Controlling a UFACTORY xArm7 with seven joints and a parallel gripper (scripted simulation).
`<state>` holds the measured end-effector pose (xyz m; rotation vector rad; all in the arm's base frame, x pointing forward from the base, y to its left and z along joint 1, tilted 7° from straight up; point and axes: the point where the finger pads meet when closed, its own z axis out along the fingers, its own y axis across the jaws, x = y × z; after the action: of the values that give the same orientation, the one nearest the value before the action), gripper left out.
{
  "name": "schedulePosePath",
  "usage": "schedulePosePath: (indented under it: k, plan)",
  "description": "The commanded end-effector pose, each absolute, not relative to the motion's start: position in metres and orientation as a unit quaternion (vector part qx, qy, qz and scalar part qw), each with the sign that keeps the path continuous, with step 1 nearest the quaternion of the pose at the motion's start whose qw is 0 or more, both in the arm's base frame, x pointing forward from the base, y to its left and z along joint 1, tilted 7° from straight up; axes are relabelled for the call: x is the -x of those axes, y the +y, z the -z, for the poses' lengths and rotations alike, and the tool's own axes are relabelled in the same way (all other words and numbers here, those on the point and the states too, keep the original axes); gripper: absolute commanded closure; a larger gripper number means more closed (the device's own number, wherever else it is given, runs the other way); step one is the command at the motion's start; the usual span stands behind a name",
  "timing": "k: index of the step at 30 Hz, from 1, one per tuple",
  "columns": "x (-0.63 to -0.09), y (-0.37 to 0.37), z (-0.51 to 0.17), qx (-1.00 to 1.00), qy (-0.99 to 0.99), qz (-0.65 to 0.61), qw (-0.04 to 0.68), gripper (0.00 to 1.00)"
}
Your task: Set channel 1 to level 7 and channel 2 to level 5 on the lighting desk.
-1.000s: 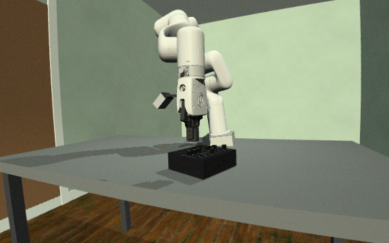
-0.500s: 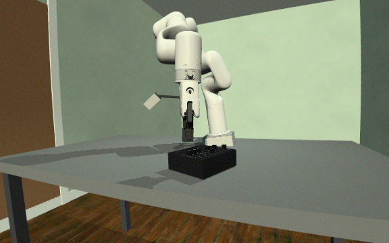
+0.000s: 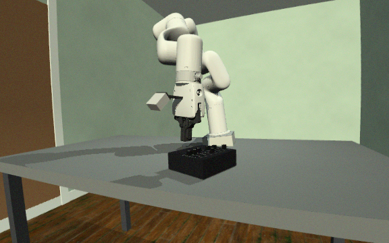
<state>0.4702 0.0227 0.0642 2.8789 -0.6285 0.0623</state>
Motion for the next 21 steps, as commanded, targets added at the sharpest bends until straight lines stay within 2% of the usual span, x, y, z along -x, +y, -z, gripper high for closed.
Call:
schedulePosePath:
  k: [1, 21]
  plan:
    - [-0.4684, 0.0234, -0.0667, -0.993, -0.075, -0.011, 0.089, 1.0]
    - [-0.466, 0.0262, -0.0688, -0.932, 0.352, 0.011, 0.086, 1.0]
